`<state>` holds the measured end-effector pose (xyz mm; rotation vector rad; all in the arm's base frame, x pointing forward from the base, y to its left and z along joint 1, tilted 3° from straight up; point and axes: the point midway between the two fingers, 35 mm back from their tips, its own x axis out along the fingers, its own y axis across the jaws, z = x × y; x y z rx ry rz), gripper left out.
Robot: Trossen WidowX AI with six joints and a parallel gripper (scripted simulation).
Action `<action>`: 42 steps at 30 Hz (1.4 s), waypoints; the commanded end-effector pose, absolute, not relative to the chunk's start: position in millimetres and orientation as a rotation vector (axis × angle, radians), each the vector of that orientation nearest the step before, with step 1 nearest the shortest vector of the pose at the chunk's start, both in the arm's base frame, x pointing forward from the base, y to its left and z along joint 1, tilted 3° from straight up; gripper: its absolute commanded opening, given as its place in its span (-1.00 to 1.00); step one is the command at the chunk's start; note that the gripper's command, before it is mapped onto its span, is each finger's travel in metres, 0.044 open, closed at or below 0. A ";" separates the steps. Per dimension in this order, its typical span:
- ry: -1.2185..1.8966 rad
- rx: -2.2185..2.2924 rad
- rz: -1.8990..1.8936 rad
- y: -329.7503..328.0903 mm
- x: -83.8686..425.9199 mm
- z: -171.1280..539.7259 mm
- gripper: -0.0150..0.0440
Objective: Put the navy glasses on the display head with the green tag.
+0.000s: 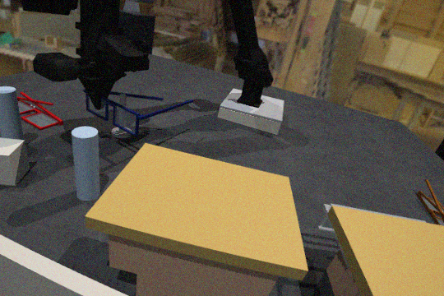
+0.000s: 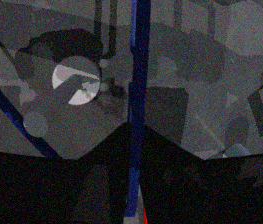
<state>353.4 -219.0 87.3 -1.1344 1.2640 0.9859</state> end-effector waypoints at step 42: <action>1.269 -1.128 0.987 -195.2 382.2 86.7 -0.49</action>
